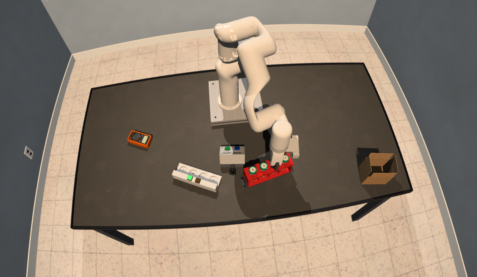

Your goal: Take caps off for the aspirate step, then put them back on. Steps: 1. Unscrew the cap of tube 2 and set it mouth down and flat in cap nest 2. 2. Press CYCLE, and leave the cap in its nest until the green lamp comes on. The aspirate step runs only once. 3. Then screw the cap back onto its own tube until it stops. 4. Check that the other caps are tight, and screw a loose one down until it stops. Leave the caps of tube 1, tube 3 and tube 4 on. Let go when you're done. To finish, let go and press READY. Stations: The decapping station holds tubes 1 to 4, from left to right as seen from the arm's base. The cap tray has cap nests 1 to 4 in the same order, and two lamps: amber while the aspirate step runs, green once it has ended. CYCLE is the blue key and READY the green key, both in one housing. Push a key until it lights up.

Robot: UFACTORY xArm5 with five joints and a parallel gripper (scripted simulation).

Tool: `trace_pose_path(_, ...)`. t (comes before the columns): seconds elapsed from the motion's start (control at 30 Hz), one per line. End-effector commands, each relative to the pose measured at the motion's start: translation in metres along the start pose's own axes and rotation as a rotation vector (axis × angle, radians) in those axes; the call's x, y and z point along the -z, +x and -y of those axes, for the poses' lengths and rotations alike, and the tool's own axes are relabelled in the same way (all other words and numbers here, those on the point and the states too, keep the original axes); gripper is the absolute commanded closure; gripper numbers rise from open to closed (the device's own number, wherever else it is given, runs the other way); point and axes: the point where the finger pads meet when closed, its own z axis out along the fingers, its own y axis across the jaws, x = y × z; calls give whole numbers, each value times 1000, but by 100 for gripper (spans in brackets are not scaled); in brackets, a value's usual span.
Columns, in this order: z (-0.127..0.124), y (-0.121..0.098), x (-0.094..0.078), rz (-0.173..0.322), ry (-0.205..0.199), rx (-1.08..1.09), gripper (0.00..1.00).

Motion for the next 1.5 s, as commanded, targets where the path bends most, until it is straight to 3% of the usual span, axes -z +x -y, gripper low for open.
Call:
trace_pose_path(0.0, -1, 1, 1, -2, -3, -10, 54)
trace_pose_path(0.33, -1, 1, 1, -2, -3, -10, 54)
trace_pose_path(1.03, -1, 1, 2, -1, -3, 750, 54)
trace_pose_path(1.27, -1, 1, 2, 0, -3, 776, 54)
trace_pose_path(1.3, -1, 1, 2, 0, -3, 776, 100)
trace_pose_path(1.47, -1, 1, 2, 0, -3, 776, 100)
